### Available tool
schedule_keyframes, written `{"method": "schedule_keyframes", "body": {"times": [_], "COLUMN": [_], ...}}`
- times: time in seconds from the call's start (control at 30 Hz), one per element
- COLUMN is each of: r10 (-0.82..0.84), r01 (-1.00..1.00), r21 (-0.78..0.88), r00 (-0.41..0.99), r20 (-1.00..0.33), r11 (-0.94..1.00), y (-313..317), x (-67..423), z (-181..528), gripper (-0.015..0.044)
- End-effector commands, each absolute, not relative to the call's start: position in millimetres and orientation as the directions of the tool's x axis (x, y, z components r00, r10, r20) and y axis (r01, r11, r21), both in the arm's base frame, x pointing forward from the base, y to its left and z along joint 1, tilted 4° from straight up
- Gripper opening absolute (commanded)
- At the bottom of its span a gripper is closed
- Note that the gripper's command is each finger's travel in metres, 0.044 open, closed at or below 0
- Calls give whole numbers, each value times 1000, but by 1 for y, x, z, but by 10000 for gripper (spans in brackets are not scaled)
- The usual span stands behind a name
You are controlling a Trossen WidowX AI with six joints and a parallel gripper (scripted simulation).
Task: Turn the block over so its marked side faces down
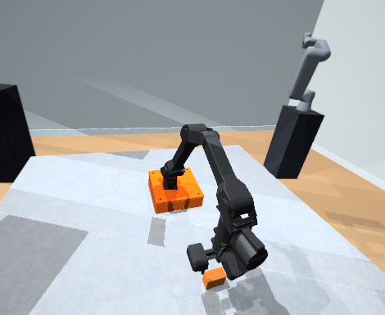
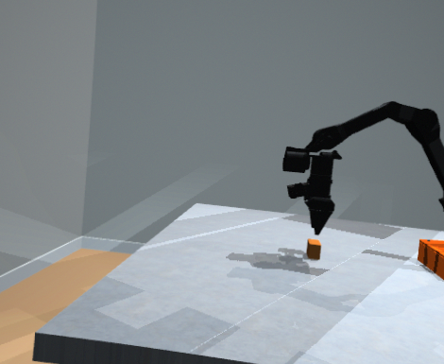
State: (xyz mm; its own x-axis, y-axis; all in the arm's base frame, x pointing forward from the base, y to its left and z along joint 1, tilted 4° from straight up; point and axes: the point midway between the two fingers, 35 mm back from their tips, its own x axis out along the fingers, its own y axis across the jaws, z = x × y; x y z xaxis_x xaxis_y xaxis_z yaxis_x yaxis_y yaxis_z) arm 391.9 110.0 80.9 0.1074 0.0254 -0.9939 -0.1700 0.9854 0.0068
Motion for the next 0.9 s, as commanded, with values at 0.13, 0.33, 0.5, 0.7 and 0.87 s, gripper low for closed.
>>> {"method": "schedule_keyframes", "body": {"times": [0.13,0.33,0.5,0.7,0.87], "r10": [29,29,29,29,29], "r01": [-174,-174,-174,-174,-174], "r21": [10,10,10,10,10], "r00": [108,108,108,108,108], "r20": [-994,-994,-994,-994,-994], "r11": [985,985,985,985,985], "y": [111,111,111,112,112], "x": [393,394,395,395,396], "z": [67,58,50,40,34], "gripper": [440,440,440,440,440]}}
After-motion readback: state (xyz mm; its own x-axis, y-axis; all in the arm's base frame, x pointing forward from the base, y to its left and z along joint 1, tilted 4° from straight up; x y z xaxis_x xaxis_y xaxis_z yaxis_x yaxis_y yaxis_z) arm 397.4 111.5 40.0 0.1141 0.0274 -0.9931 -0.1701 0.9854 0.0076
